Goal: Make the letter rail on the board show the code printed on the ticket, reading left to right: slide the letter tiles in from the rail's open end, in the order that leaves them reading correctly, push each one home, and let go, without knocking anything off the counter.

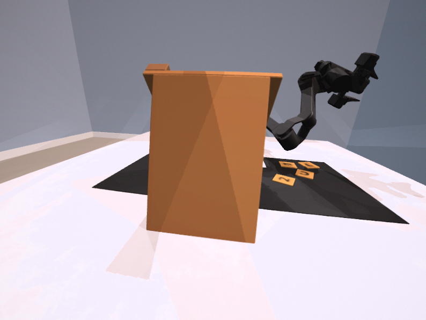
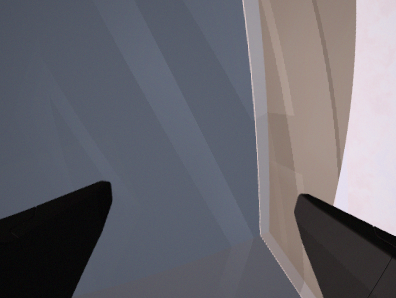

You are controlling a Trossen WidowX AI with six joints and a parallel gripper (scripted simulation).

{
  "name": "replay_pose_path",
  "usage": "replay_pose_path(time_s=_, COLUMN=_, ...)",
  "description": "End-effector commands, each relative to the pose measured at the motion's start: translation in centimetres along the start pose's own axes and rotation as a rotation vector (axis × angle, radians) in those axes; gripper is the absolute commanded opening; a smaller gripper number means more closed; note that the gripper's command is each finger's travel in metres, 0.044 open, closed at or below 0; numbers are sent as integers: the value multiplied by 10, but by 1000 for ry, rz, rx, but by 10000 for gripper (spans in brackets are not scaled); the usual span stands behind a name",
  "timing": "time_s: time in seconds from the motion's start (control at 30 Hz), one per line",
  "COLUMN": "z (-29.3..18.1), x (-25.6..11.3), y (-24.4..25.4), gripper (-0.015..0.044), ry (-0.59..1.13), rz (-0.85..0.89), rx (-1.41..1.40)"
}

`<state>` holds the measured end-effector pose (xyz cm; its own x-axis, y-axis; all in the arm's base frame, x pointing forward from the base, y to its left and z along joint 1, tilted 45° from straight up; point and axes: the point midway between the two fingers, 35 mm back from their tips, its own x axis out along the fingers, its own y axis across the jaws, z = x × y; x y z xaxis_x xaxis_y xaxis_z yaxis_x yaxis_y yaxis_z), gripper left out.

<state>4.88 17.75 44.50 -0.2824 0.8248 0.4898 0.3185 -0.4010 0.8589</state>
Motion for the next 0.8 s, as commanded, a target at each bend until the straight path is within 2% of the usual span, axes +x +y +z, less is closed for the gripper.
replay_pose_path(time_s=0.0, z=-2, x=0, y=1, gripper=426, ry=6, rz=5, rx=-5)
replay_pose_path(time_s=0.2, z=-80, x=-3, y=25, gripper=440, ry=215, rz=187, rx=-143)
replay_pose_path(time_s=0.37, z=-151, x=-30, y=46, gripper=440, ry=425, rz=387, rx=-231)
replay_pose_path(time_s=0.57, z=-224, x=-92, y=66, gripper=440, ry=685, rz=658, rx=-280)
replay_pose_path(time_s=0.77, z=-271, x=-180, y=78, gripper=440, ry=947, rz=951, rx=-269)
